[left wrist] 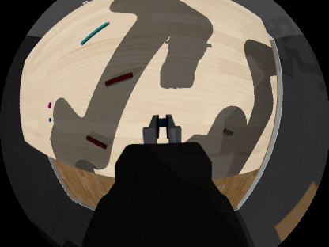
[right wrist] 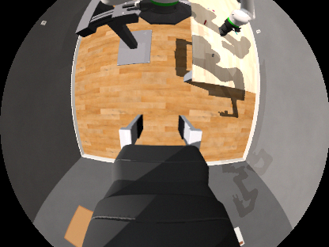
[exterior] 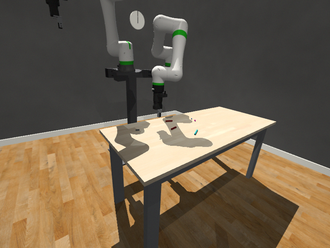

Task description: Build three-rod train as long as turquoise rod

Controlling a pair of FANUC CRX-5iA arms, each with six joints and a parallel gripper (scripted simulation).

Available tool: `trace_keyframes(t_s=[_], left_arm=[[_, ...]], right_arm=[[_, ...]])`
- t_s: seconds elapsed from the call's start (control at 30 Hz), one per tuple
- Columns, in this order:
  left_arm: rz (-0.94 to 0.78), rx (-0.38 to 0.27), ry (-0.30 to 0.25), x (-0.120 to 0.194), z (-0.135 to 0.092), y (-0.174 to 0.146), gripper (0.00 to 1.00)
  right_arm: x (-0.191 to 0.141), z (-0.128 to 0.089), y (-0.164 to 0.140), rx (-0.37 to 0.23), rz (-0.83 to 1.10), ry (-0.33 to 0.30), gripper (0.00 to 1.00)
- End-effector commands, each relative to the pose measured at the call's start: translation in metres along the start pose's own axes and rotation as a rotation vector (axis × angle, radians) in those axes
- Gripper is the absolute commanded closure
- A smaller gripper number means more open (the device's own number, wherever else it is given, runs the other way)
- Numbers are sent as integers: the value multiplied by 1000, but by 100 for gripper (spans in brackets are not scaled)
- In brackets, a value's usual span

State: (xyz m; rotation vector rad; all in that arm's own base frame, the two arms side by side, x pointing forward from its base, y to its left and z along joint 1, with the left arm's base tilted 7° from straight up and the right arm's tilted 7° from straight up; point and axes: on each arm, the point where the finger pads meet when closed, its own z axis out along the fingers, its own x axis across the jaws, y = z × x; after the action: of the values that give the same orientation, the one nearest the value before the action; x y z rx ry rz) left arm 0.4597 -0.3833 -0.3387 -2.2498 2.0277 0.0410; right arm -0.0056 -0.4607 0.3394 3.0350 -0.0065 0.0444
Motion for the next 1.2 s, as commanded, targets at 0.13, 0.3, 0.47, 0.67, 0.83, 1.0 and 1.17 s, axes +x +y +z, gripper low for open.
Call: trace_keyframes(t_s=[0.13, 0.3, 0.47, 0.67, 0.83, 1.0, 1.17], left_arm=[[48, 1, 2, -13, -1, -24, 76], [148, 1, 3, -45, -1, -71, 76], [235, 1, 3, -77, -1, -109, 76], [323, 2, 2, -113, -2, -145, 76], [395, 2, 1, -146, -2, -171, 76], [396, 2, 1, -146, -2, -172, 76], [396, 2, 1, -146, -2, -172, 76]], right_arm=[[0, -1, 0, -2, 0, 0, 0], [0, -1, 0, -2, 0, 0, 0], [0, -1, 0, -2, 0, 0, 0], [0, -1, 0, -2, 0, 0, 0], [0, -1, 0, -2, 0, 0, 0], [0, -1, 0, -2, 0, 0, 0], [0, -1, 0, -2, 0, 0, 0]])
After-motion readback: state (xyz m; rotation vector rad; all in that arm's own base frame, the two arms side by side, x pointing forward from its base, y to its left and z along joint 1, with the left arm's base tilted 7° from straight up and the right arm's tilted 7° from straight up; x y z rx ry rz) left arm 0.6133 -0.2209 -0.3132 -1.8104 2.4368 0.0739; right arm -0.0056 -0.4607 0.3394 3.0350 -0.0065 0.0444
